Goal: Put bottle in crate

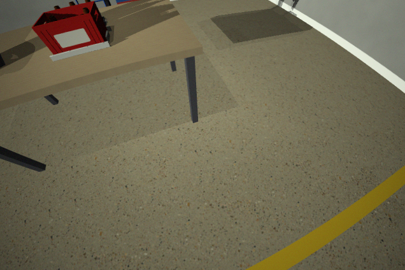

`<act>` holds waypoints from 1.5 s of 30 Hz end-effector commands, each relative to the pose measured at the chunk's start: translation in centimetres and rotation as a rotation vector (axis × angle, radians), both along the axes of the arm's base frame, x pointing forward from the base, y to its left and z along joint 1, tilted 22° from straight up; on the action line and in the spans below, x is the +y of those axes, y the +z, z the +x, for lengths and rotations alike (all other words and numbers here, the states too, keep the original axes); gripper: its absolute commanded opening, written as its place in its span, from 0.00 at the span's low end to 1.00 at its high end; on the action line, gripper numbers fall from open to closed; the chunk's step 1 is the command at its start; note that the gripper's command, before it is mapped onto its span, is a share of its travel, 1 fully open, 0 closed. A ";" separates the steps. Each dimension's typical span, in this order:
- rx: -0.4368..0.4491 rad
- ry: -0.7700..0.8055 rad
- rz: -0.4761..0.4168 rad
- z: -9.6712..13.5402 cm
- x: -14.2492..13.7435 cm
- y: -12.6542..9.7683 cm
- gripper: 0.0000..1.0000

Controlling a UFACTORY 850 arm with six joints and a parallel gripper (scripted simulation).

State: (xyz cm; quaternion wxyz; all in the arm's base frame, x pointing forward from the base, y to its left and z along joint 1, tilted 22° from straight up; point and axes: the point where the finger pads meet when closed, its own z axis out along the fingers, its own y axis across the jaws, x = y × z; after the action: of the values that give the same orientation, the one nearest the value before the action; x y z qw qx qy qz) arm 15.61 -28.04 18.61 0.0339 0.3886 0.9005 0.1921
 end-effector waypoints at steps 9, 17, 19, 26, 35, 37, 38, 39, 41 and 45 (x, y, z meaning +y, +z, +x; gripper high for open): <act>-0.024 0.021 -0.102 18.3 1.5 0.6 1.00; -0.075 0.028 -0.129 28.4 7.4 1.4 1.00; -0.086 0.029 -0.131 31.0 9.4 1.6 1.00; -0.108 0.031 -0.129 36.4 14.5 2.1 1.00; -0.110 0.031 -0.129 36.6 14.7 2.1 0.00; -0.110 0.031 -0.129 36.6 14.7 2.1 0.00; -0.110 0.031 -0.129 36.6 14.7 2.1 0.00; -0.110 0.031 -0.129 36.6 14.7 2.1 0.00; -0.110 0.031 -0.129 36.6 14.7 2.1 0.00; -0.110 0.031 -0.129 36.6 14.7 2.1 0.00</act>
State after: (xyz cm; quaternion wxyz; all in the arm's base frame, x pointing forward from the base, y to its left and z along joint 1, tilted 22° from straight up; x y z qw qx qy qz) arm 52.16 -13.31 20.61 0.1042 0.3607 0.9138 0.1551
